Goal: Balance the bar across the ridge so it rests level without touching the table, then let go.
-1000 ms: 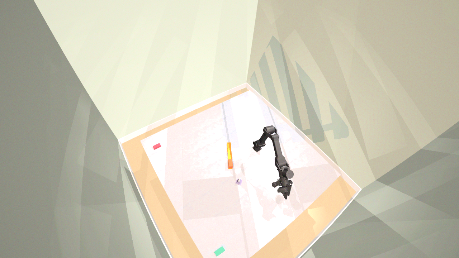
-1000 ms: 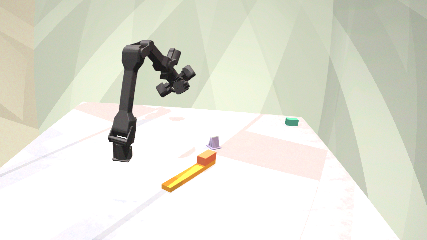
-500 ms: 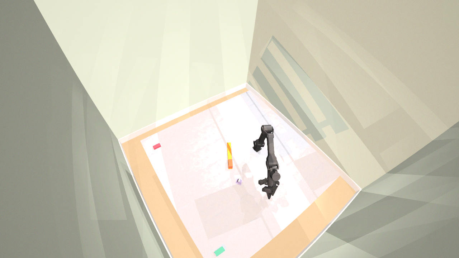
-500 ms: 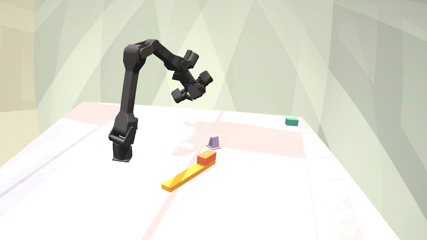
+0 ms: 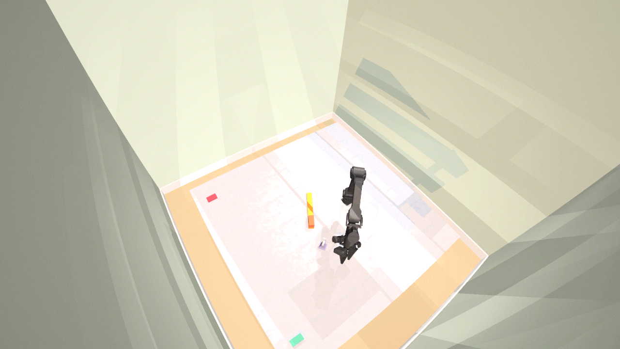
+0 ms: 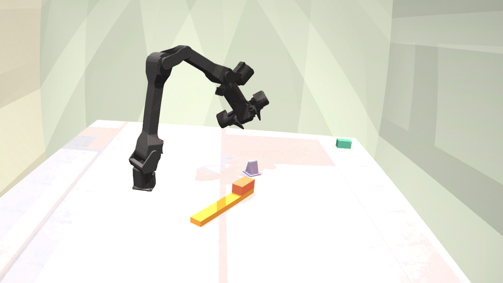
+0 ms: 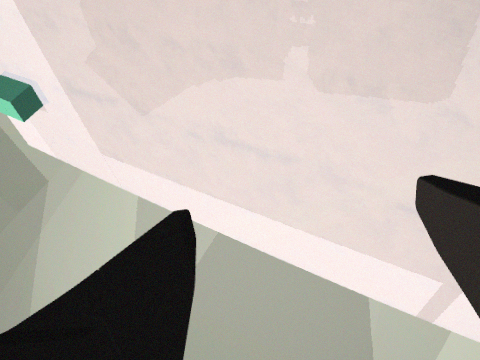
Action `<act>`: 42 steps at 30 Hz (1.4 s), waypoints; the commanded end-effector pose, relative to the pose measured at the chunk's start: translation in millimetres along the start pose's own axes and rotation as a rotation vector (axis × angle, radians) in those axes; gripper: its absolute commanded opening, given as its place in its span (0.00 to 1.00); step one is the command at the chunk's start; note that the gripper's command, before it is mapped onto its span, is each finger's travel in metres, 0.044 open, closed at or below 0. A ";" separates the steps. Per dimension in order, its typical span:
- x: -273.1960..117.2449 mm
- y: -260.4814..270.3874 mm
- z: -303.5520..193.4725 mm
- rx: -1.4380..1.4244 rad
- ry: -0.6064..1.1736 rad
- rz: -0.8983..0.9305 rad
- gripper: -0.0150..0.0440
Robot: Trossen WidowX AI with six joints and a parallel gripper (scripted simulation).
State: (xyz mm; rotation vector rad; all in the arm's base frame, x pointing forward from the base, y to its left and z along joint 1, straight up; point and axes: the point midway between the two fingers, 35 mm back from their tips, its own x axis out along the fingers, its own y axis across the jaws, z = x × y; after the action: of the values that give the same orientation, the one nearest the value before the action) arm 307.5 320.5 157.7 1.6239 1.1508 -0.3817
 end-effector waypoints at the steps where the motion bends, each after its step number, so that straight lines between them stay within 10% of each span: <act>1: -6.9 9.0 19.9 0.010 -0.036 0.004 0.79; 42: -103.2 8.4 249.8 0.341 -0.482 -0.198 0.79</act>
State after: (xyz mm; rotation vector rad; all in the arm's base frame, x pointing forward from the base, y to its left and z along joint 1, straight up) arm 341.5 64.2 136.5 1.5760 0.9121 -1.0613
